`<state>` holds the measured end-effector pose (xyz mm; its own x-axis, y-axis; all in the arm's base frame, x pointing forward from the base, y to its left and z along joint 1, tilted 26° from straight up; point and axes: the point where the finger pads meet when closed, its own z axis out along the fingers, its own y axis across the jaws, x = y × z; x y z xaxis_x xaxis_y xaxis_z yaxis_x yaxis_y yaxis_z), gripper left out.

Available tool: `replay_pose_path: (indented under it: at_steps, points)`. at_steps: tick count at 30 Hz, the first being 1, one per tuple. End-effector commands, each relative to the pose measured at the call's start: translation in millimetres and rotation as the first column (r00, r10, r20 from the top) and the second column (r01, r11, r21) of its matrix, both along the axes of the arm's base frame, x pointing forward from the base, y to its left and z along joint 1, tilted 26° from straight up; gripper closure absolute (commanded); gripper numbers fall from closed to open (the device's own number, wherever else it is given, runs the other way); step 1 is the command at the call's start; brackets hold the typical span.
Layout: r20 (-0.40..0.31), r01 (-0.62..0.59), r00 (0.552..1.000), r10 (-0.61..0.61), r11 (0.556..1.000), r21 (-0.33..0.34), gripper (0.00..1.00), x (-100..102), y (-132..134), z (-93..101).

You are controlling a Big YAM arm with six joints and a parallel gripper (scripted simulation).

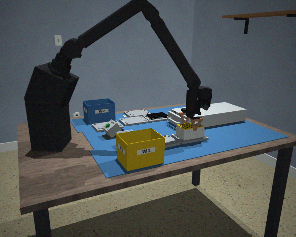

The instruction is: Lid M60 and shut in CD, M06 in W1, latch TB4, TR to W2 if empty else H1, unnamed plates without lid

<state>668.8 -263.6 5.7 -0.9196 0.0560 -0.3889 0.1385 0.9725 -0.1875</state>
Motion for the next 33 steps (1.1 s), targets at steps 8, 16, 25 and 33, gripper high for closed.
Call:
replay_pose_path:
  at_steps: [8,16,25,33]
  points:
    - [0.043,-0.005,0.999,0.006,1.0,-0.019,0.0,17.6,-13.9,13.2]
    - [0.043,-0.005,0.999,0.006,1.0,-0.019,0.0,17.6,-13.9,13.2]
    - [0.043,-0.005,0.999,0.006,1.0,-0.019,0.0,17.6,-13.9,13.2]
    - [0.047,-0.002,0.999,0.003,1.0,-0.021,0.0,20.1,-17.6,7.4]
